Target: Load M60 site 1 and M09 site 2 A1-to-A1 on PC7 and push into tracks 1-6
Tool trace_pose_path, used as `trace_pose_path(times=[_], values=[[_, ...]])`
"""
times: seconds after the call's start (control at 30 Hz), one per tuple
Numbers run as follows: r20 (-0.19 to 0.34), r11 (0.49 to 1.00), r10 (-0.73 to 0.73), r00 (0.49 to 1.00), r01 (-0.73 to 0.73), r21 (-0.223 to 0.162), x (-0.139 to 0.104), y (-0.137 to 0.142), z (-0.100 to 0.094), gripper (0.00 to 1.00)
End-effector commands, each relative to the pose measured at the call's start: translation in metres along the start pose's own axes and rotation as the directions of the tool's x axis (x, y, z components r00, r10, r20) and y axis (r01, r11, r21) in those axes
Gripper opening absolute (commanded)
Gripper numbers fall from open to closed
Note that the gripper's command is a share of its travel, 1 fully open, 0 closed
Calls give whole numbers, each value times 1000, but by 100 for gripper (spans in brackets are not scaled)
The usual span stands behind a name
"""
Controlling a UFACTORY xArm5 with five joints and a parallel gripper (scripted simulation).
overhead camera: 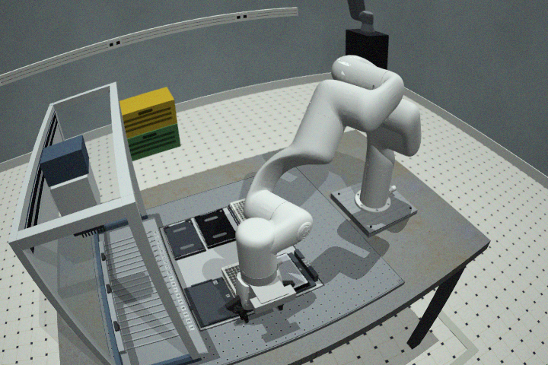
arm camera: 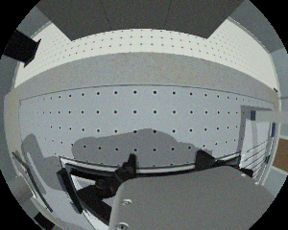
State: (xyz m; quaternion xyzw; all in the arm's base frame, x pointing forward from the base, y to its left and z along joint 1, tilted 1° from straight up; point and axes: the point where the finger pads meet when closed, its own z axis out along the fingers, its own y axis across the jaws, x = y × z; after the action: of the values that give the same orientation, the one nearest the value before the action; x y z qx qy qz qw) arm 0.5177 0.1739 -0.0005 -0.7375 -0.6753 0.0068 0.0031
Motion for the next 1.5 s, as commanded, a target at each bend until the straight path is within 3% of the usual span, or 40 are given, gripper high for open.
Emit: trace_pose_path(times=[0.0,1.47], values=[[-17,1000,1,1000,-1,3,-2,1,-2,100],[-17,1000,1,1000,-1,3,11,1,-2,100]])
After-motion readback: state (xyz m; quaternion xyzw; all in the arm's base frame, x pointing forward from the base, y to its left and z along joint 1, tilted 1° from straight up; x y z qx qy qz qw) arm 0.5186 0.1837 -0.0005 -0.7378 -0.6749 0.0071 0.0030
